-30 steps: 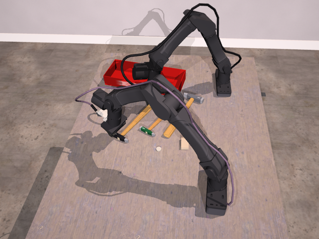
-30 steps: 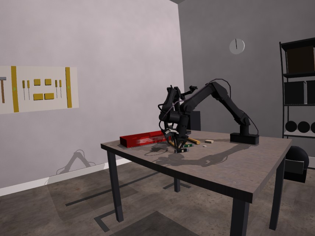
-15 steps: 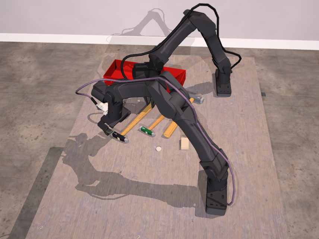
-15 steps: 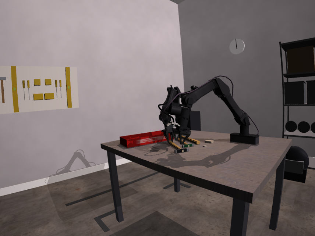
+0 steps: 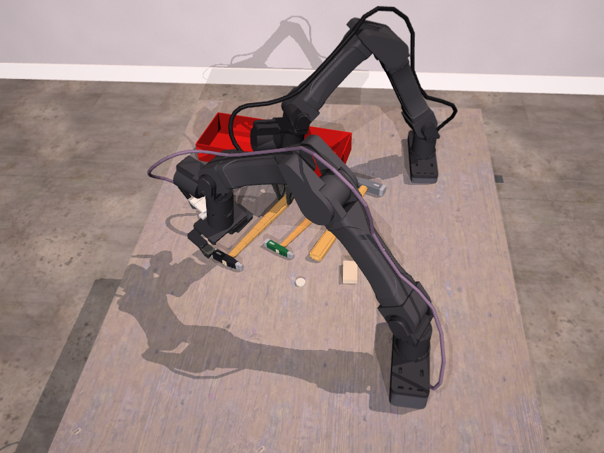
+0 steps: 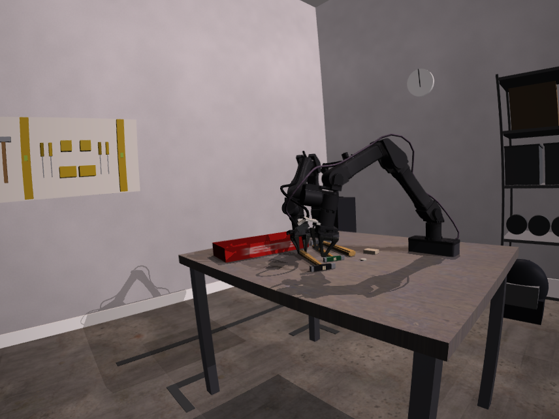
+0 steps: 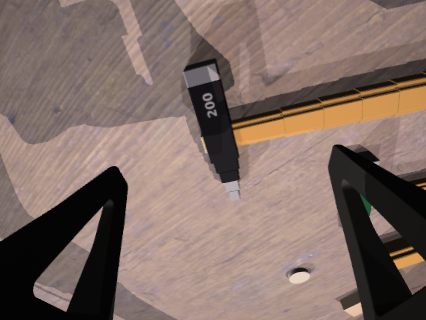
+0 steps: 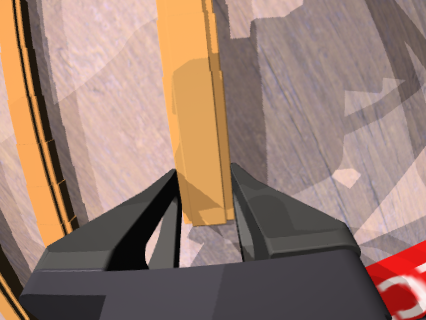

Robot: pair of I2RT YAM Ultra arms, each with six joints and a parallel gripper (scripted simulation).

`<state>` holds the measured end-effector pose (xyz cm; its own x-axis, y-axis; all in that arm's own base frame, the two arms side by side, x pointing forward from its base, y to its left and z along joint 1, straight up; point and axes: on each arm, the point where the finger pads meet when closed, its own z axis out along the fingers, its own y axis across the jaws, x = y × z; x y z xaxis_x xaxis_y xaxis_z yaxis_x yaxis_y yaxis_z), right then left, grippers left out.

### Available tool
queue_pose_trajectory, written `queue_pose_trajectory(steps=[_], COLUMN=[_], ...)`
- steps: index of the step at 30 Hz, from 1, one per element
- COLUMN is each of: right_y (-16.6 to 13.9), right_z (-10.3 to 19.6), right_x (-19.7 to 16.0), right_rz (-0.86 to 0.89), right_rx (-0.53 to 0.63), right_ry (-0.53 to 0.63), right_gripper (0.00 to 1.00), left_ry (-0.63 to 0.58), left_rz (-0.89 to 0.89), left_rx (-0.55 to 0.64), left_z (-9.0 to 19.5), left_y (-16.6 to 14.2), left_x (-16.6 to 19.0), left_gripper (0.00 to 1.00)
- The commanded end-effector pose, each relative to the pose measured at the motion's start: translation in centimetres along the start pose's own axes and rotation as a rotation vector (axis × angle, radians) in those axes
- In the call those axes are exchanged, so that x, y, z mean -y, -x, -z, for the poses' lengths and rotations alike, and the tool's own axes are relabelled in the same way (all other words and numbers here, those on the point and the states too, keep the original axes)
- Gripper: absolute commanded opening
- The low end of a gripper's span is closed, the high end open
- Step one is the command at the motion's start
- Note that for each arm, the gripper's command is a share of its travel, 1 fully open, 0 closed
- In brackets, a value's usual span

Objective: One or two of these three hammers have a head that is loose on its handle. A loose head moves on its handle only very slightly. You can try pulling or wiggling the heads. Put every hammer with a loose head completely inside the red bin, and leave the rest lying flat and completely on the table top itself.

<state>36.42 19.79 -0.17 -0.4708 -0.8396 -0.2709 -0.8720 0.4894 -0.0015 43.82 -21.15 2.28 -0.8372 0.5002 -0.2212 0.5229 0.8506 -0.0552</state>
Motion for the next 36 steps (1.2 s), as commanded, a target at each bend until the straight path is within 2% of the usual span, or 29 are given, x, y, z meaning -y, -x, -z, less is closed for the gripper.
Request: queue_pose_trajectory(steps=[1,9,11,14,25,28,36], right_y=[0.2,0.2,0.2,0.2,0.2,0.2,0.2], right_z=[0.9,0.9,0.9,0.9,0.9,0.9,0.9], right_x=[0.0,0.0,0.0,0.0,0.0,0.0,0.0], right_rz=[0.009,0.009,0.009,0.009,0.009,0.009,0.009], right_rx=[0.008,0.008,0.008,0.008,0.008,0.008,0.008], right_ry=[-0.012,-0.012,-0.012,-0.012,-0.012,-0.012,-0.012], right_gripper=[0.21,0.21,0.21,0.21,0.21,0.21,0.21], left_ry=[-0.096,-0.270,-0.270,-0.340,-0.556,-0.571,-0.676], left_rz=[-0.176,-0.477,-0.477,-0.588,-0.941,-0.968,-1.164], left_rx=[-0.020,-0.020,-0.020,-0.001,0.162,0.182,0.343], left_z=[0.5,0.2,0.2,0.3,0.8,0.8,0.4], left_y=[0.1,-0.5,-0.5,-0.7,-1.0,-1.0,-1.3], left_x=[0.1,0.4,0.4,0.6,0.7,0.6,0.3], left_gripper=[1.00,1.00,1.00,1.00,1.00,1.00,1.00])
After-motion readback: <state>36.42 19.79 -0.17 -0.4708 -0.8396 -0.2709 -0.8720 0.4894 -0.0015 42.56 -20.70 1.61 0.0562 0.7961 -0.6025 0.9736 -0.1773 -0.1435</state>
